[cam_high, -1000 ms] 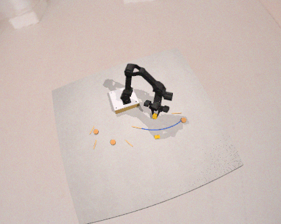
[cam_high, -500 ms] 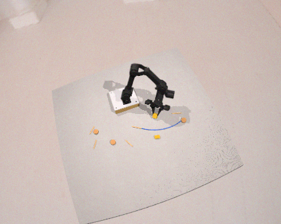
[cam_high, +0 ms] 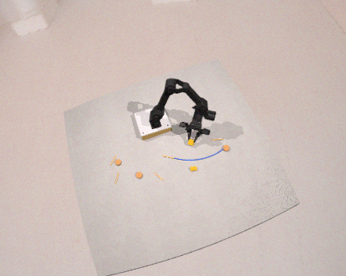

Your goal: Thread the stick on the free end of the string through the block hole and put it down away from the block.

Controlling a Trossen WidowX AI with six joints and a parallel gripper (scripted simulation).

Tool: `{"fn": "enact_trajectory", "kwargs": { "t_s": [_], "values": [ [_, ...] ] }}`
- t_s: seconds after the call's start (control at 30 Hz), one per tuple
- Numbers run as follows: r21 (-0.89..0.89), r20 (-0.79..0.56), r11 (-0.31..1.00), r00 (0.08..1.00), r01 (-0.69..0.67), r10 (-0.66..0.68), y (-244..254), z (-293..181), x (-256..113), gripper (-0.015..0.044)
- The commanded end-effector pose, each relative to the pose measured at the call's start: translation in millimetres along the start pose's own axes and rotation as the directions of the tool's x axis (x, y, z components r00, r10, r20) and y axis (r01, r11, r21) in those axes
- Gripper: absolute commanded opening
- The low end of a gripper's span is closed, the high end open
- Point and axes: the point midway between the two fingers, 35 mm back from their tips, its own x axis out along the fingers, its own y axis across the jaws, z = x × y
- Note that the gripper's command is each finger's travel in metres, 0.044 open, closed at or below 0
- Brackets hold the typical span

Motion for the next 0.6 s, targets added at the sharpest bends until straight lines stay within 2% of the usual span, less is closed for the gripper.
{"fn": "enact_trajectory", "kwargs": {
  "t_s": [0.0,0.13,0.17,0.3,0.57],
  "values": [
    [-0.001,-0.006,1.000,1.000,0.001,-0.001,0.1,0.2,0.3,0.0131],
    [-0.001,-0.007,1.000,1.000,0.001,-0.001,0.4,0.7,-2.2,0.0236],
    [-0.001,-0.007,1.000,1.000,0.001,-0.001,1.1,2.1,-9.8,0.0244],
    [0.003,-0.007,1.000,1.000,0.001,-0.001,0.5,15.3,-60.1,0.0244],
    [0.003,-0.006,1.000,1.000,0.001,-0.001,0.2,16.1,-62.7,0.0244]
  ]
}}
